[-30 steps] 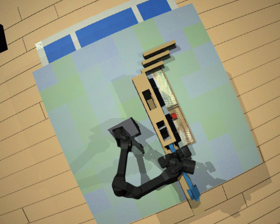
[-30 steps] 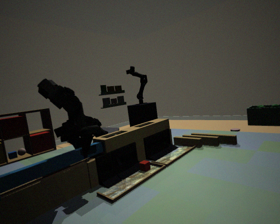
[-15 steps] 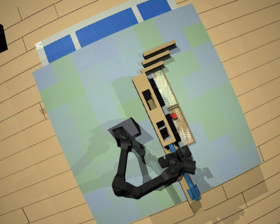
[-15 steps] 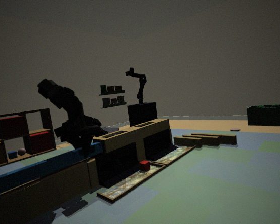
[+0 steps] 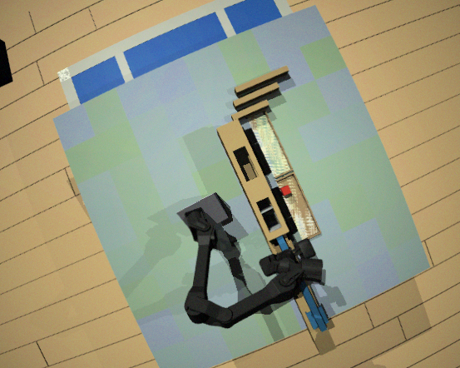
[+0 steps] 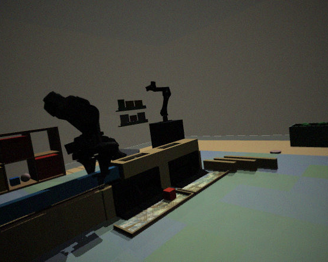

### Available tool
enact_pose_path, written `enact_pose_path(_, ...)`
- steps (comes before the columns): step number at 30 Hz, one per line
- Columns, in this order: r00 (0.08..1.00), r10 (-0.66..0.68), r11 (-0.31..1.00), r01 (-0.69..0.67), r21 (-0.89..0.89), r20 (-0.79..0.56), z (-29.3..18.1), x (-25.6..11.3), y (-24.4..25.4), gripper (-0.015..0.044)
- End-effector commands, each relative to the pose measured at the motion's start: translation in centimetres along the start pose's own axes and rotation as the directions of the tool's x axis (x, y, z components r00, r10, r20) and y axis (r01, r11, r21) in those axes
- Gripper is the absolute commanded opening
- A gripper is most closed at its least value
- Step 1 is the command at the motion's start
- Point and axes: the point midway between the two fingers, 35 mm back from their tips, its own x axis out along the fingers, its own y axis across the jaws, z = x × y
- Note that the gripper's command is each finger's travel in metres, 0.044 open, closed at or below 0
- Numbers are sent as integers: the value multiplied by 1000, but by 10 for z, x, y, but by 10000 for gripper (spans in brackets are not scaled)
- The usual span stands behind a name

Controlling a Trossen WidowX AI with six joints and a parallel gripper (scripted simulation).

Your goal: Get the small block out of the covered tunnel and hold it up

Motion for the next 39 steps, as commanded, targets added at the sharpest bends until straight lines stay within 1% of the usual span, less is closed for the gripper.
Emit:
enact_pose_path(1, 999, 1, 999, -2, 32, 41, 5, -19, 5, 440)
enact_pose_path(3, 999, 0, 999, -2, 36, 48, 5, -22, 6, 440)
enact_pose_path(4, 1000, 0, 1000, 0, -3, 23, 1, -12, 3, 440)
enact_pose_path(5, 1000, 1, 999, 0, -52, 24, 1, -12, 4, 440)
enact_pose_path(7, 1000, 6, 973, 1, -233, 29, 2, -14, 5, 440)
enact_pose_path(10, 999, 13, 861, 7, -509, 36, 4, -16, 7, 440)
enact_pose_path(12, 999, 18, 743, 14, -669, 41, 5, -18, 8, 440)
enact_pose_path(15, 999, 25, 514, 28, -857, 48, 7, -20, 10, 440)
enact_pose_path(17, 998, 30, 334, 39, -942, 52, 8, -22, 11, 440)
enact_pose_path(19, 998, 34, 141, 51, -989, 57, 9, -24, 13, 440)
enact_pose_path(20, 998, 37, 44, 57, -997, 59, 10, -24, 13, 440)
enact_pose_path(24, 997, 43, -162, 68, -984, 61, 10, -27, 15, 440)
enact_pose_path(28, 997, 47, -363, 70, -929, 56, 10, -27, 16, 440)
enact_pose_path(34, 998, 46, -635, 67, -770, 48, 9, -28, 16, 440)
enact_pose_path(39, 998, 28, -810, 53, -584, 52, 9, -26, 12, 440)
